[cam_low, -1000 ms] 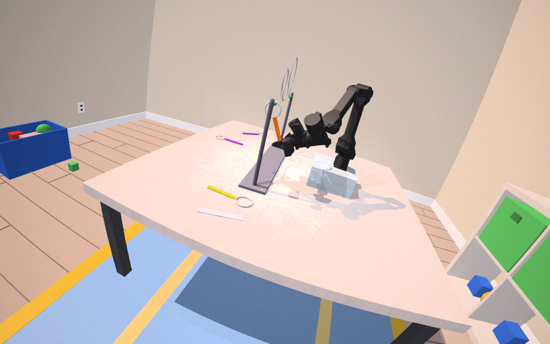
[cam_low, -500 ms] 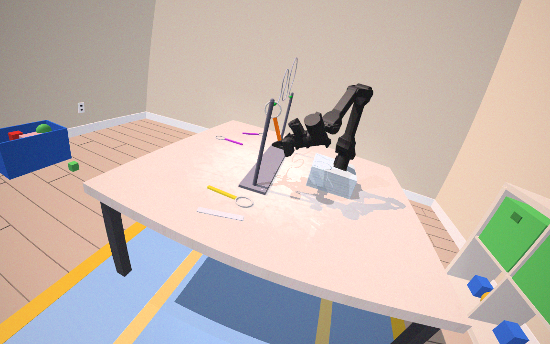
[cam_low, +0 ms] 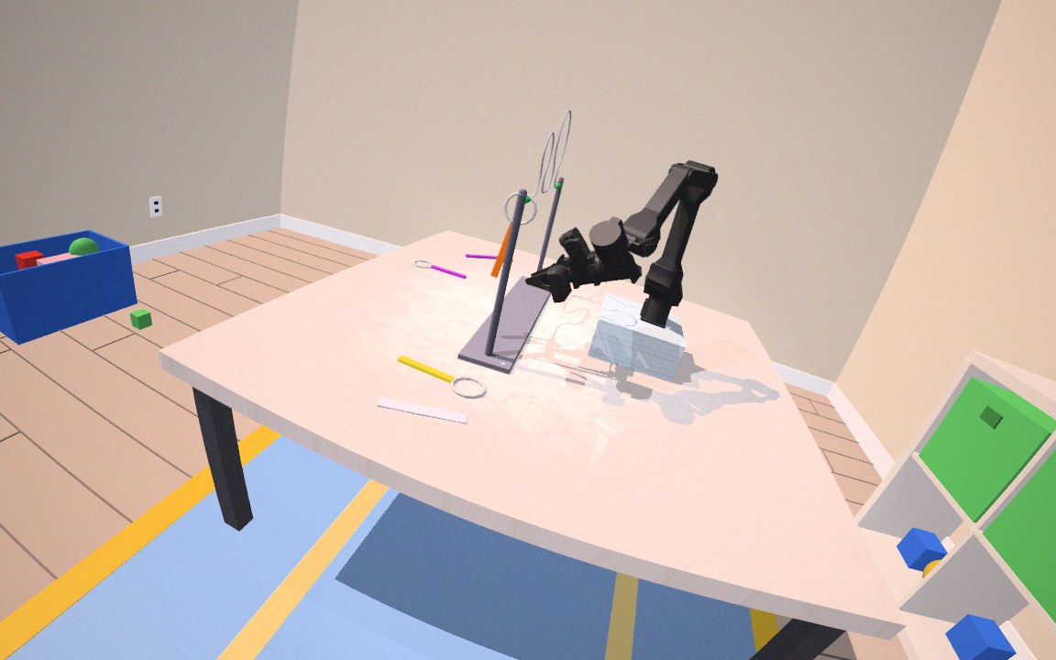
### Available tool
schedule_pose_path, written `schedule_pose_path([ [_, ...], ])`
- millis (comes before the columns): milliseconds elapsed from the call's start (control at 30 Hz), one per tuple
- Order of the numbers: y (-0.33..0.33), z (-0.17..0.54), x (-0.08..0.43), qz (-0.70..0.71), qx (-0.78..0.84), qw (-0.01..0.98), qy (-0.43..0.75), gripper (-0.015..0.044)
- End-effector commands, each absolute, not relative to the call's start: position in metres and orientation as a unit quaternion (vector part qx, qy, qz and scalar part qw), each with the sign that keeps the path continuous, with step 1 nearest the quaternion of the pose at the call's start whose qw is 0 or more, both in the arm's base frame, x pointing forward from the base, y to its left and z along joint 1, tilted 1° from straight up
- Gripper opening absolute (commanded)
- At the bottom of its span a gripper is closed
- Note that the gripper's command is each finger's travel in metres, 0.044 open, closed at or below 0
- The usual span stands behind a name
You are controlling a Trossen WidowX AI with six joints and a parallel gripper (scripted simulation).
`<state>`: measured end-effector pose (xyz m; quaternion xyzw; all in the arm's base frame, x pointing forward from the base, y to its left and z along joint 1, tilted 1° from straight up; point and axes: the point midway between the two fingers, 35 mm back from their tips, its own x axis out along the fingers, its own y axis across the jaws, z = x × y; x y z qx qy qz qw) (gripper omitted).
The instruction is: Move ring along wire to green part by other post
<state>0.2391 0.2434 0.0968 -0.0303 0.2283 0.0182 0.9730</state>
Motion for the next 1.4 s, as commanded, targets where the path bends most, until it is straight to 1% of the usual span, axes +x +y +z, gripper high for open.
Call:
schedule_pose_path([
  [0,0.244,0.106,0.227,0.017,-0.024,0.974,0.225,0.0160],
  [200,0.242,0.116,0.206,0.017,-0.023,0.974,0.223,0.0160],
  [833,0.242,0.117,0.206,0.017,-0.023,0.974,0.223,0.0160],
  [900,0.243,0.118,0.198,0.019,-0.025,0.973,0.227,0.0212],
  [1033,0.240,0.136,0.165,0.020,-0.026,0.974,0.224,0.0317],
  [1167,0.240,0.138,0.164,0.020,-0.026,0.974,0.223,0.0423],
  [1200,0.240,0.138,0.164,0.020,-0.026,0.974,0.223,0.0440],
  [1367,0.240,0.138,0.164,0.020,-0.026,0.974,0.223,0.0440],
])
